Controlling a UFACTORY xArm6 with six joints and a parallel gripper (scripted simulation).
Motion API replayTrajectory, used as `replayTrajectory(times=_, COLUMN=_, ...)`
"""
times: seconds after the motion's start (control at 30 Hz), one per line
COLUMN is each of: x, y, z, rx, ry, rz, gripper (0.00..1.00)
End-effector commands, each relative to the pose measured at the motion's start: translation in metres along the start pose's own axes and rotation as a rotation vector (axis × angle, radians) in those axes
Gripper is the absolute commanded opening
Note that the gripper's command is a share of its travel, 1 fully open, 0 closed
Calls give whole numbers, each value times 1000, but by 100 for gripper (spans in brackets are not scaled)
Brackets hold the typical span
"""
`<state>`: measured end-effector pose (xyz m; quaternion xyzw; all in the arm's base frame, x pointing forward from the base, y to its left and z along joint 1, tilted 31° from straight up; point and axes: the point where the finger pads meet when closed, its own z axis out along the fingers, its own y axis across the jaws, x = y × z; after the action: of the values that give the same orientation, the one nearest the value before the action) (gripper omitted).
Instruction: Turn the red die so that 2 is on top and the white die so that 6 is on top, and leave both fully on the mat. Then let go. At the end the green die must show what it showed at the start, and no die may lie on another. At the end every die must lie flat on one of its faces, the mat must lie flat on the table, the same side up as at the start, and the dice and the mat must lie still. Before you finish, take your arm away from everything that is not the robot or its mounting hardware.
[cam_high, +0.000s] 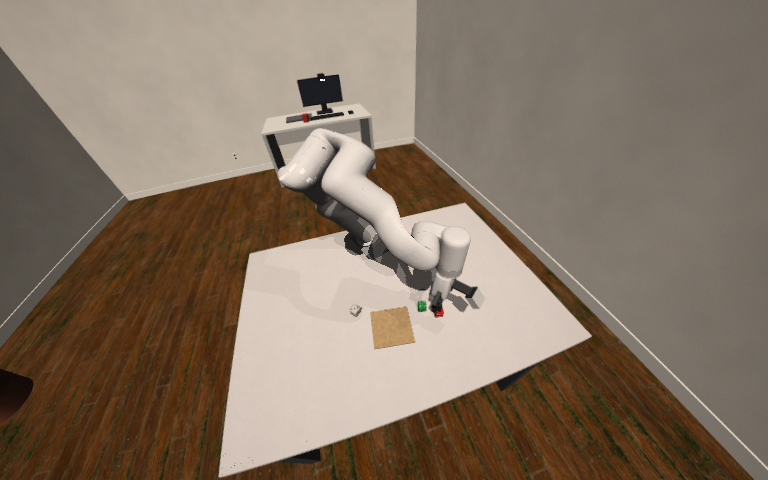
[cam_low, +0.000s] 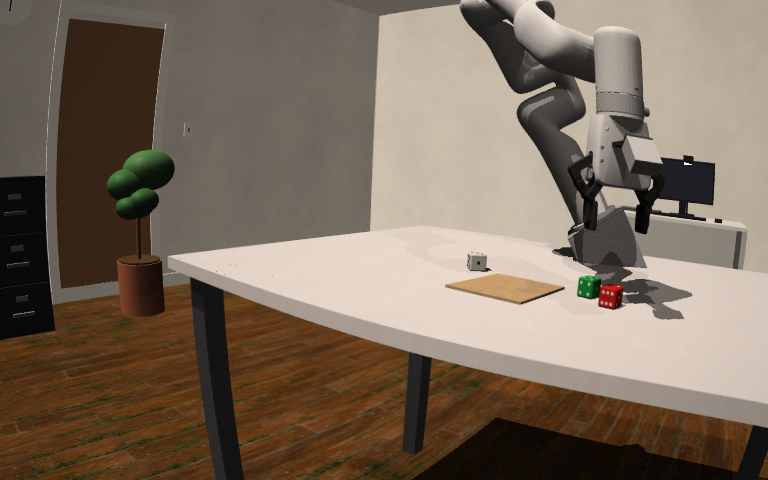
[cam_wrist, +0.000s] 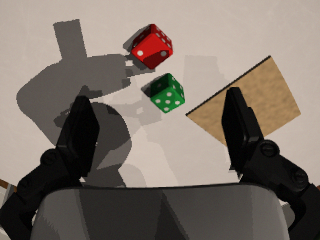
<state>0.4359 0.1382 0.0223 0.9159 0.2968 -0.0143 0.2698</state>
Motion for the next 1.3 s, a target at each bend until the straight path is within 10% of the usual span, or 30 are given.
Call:
replayTrajectory(times=0.0, x=0, y=-1, z=1, rx=9, ry=0, rz=-161, gripper=100)
replayTrajectory(times=0.83, x=-4, y=-6, z=11, rx=10, ry=3, rz=-689, gripper=100)
replayTrajectory(times=0.87, x=-4, y=-6, z=11, rx=10, ry=3, rz=-689, gripper=47)
replayTrajectory(times=1.27, x=-4, y=-6, z=11, rx=10, ry=3, rz=-689, gripper=47)
